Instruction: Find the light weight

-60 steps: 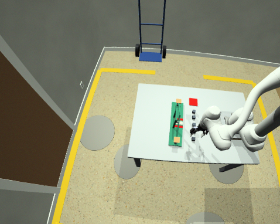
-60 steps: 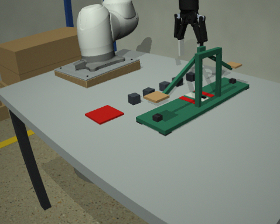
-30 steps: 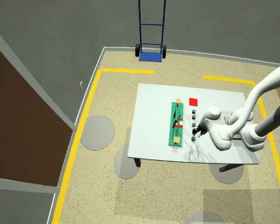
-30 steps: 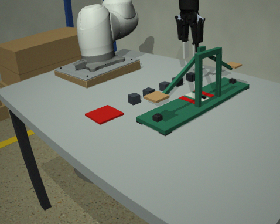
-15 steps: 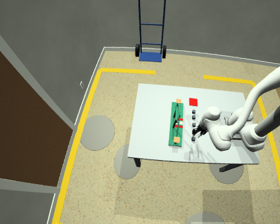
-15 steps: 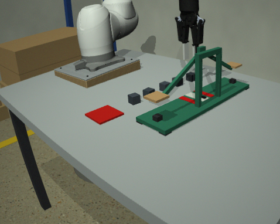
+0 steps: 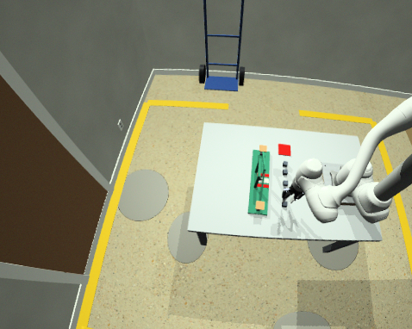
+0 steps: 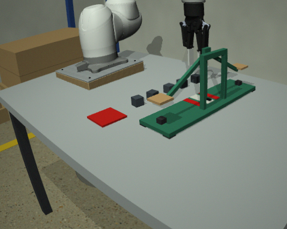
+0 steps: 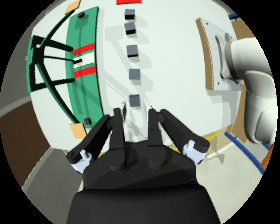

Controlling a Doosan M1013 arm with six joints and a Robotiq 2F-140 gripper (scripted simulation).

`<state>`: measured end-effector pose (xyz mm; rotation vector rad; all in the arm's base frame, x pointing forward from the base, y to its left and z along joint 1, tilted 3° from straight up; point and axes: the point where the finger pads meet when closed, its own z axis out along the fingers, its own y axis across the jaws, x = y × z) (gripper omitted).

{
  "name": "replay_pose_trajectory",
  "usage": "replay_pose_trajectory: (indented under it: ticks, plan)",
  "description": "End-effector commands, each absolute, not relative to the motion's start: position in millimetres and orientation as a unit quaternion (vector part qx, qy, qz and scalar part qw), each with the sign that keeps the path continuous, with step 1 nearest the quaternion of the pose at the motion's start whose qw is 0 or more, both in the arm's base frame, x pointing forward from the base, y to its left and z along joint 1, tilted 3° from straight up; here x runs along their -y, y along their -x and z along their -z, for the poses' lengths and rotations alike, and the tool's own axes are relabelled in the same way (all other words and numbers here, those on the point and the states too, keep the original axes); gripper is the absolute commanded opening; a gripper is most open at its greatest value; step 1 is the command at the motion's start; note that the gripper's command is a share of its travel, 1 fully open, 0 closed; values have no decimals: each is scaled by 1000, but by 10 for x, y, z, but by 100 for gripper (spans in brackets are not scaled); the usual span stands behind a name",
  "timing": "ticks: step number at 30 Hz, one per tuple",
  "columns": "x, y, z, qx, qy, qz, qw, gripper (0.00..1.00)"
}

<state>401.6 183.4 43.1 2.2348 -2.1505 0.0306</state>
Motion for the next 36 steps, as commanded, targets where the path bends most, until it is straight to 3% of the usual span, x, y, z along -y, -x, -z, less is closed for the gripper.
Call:
replay_pose_trajectory:
  ticks: [1,36]
  plan:
    - [-1834,-4015,-395,693,-720,-10,20,35]
    - [-1827,-4011,-145,693,-720,-10,20,35]
